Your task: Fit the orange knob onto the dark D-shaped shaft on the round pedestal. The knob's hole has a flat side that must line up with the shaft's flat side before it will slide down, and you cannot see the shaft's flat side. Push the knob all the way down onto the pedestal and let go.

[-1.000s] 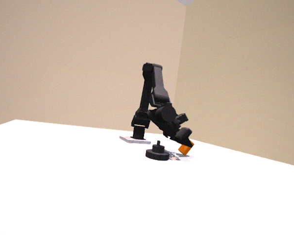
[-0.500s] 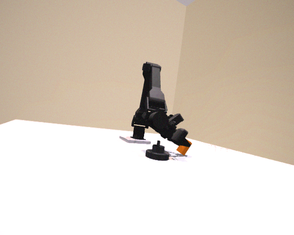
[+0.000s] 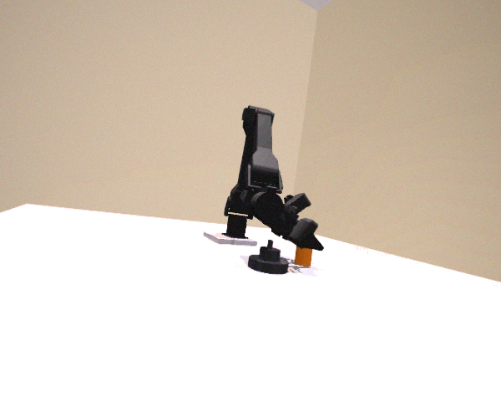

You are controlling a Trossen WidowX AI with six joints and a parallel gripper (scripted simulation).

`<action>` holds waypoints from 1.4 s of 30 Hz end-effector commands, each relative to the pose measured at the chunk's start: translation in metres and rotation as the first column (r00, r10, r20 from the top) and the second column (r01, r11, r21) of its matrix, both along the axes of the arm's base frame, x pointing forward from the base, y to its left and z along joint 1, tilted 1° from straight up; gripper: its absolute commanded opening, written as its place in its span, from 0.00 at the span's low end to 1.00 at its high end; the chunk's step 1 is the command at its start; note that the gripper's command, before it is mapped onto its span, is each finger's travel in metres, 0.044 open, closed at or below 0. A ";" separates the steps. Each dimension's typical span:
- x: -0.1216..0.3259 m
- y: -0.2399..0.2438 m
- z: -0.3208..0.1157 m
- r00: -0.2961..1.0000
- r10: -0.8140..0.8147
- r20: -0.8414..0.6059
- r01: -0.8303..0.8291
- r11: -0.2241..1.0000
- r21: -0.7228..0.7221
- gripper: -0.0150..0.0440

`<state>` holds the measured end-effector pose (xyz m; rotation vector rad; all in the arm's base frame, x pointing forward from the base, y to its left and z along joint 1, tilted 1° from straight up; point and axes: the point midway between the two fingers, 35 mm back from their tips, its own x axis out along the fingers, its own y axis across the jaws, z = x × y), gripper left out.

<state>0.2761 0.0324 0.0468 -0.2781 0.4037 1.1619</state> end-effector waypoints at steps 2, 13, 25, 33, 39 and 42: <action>0.000 0.000 0.000 1.000 -0.002 -0.002 0.002 1.000 0.002 0.69; 0.000 0.000 0.000 1.000 -0.002 -0.002 0.002 1.000 0.002 0.69; 0.000 0.000 0.000 1.000 -0.002 -0.002 0.002 1.000 0.002 0.96; 0.001 -0.001 0.010 1.000 -0.001 -0.001 0.001 1.000 0.001 1.00; 0.000 0.000 0.080 1.000 0.000 0.000 0.000 1.000 0.000 1.00; 0.000 0.000 0.080 1.000 0.004 -0.012 -0.004 1.000 -0.013 1.00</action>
